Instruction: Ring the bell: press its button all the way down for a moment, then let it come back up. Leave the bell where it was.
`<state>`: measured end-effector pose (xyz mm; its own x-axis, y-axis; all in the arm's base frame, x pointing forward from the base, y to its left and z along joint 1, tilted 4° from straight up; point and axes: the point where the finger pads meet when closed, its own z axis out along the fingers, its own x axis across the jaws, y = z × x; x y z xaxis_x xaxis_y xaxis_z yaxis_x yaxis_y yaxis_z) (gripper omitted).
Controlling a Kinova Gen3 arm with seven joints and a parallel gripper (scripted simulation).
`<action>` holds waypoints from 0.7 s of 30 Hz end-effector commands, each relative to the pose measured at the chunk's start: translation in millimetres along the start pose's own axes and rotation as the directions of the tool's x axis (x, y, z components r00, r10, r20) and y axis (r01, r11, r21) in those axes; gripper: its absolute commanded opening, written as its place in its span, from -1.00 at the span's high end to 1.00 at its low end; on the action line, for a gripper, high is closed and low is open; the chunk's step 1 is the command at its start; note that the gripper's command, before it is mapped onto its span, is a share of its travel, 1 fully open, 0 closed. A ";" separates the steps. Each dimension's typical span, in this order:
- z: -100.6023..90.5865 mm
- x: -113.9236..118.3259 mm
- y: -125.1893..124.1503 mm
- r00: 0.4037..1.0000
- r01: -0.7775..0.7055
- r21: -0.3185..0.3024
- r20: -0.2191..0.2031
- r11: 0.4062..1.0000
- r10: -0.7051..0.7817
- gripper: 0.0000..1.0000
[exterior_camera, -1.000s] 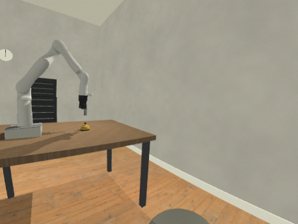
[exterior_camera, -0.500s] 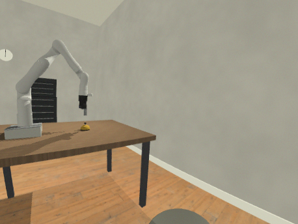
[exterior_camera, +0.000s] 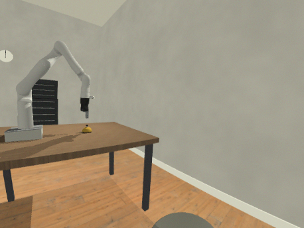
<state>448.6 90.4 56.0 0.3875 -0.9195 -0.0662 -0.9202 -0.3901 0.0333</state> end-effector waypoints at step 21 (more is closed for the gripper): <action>34.8 0.2 -0.2 1.000 0.000 -0.001 0.000 1.000 0.000 0.65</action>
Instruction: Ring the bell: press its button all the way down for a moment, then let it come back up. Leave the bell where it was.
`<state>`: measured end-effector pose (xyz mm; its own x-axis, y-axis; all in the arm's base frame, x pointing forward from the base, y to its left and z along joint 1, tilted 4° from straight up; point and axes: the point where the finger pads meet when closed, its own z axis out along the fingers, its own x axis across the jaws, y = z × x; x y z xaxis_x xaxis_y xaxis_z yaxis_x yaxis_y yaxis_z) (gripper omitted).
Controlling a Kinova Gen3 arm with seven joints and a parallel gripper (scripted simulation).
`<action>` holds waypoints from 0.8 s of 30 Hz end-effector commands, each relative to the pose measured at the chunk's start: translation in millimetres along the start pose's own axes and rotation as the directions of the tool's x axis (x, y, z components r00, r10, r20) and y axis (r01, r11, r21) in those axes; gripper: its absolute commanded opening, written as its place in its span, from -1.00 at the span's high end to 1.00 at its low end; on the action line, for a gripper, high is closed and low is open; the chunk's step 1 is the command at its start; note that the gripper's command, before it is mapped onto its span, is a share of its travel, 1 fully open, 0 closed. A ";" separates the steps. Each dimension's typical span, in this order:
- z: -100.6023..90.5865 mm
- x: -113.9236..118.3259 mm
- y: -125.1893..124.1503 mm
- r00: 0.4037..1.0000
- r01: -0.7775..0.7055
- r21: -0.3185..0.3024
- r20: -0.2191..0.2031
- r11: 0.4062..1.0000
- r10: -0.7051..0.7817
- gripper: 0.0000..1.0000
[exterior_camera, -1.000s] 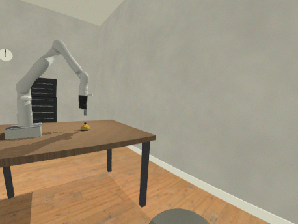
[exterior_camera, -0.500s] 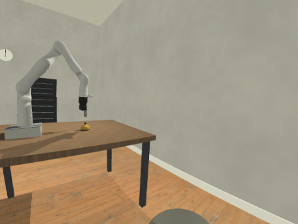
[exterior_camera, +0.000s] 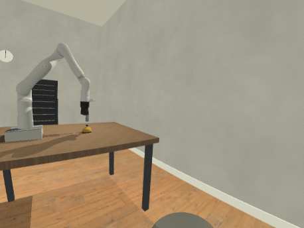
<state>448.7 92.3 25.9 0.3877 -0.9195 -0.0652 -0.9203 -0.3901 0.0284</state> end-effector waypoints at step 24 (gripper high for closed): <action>22.8 0.0 1.5 1.000 0.000 -0.006 0.001 1.000 0.000 0.65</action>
